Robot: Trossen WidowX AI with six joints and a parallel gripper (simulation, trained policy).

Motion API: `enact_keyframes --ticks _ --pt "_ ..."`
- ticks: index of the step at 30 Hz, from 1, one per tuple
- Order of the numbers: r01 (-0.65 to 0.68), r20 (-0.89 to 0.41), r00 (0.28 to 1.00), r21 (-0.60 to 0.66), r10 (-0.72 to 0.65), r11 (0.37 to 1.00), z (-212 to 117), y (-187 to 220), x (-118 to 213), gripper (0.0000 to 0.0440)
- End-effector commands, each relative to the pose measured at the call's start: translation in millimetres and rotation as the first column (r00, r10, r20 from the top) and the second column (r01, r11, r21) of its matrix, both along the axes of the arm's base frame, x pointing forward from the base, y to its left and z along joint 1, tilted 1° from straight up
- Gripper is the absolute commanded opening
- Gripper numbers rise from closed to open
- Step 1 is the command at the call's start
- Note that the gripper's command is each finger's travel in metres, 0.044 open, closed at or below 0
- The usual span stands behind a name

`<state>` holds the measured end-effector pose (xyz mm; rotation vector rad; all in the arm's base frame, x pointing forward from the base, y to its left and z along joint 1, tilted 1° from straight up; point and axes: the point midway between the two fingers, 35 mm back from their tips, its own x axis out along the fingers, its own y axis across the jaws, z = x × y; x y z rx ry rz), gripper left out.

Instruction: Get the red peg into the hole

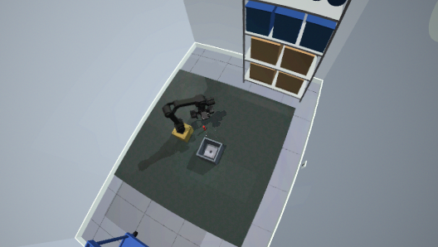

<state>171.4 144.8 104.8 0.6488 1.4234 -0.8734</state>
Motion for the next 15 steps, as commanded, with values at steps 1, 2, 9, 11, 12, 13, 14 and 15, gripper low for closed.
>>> enact_keyframes --ticks 1,2,9,11,12,13,14,15 --pt "0.036 -0.026 0.999 -0.018 -0.036 0.999 -11.2 -6.9 -2.4 0.0404" --pt "0.044 -0.030 0.999 -0.023 -0.045 0.999 -14.0 -8.6 -2.5 0.0402" --pt "0.093 -0.050 0.994 -0.051 -0.096 0.994 -36.1 -20.2 -2.9 0.0392" --pt "0.107 -0.051 0.993 -0.056 -0.110 0.993 -43.3 -23.2 -2.6 0.0389" --pt "0.114 -0.050 0.992 -0.057 -0.117 0.992 -46.7 -24.5 -2.4 0.0387" --pt "0.120 -0.050 0.991 -0.058 -0.123 0.991 -50.1 -25.8 -2.3 0.0385" --pt "0.127 -0.050 0.990 -0.059 -0.130 0.990 -53.4 -27.0 -2.2 0.0383" --pt "0.133 -0.049 0.990 -0.060 -0.136 0.989 -56.7 -28.2 -2.1 0.0381"
